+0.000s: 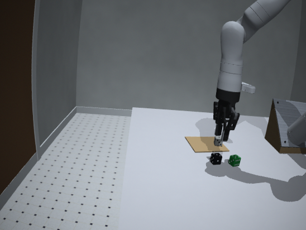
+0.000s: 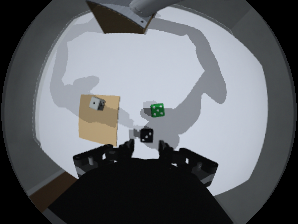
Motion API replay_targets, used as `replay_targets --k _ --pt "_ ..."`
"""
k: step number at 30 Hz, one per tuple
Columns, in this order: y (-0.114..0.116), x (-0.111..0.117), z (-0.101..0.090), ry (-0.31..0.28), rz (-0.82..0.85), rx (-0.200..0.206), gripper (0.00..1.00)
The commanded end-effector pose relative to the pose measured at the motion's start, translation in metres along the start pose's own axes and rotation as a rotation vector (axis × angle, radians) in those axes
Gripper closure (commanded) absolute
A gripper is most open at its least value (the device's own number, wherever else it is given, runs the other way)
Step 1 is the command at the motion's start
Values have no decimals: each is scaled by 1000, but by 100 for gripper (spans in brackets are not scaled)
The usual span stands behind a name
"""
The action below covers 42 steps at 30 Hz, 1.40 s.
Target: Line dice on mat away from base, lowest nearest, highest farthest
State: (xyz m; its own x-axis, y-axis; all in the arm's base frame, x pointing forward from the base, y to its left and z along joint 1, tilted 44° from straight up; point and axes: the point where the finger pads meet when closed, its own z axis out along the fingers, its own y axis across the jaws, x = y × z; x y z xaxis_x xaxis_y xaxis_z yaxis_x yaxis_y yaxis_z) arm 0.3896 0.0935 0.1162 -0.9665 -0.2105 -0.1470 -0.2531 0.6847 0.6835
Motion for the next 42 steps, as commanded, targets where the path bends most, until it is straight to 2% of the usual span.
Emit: replay_targets --k 1,33,42 --pt "0 0 2 1 0 -1 54" --pt "-1 -1 41 1 0 -1 54" --pt "-1 -1 47 1 0 -1 54"
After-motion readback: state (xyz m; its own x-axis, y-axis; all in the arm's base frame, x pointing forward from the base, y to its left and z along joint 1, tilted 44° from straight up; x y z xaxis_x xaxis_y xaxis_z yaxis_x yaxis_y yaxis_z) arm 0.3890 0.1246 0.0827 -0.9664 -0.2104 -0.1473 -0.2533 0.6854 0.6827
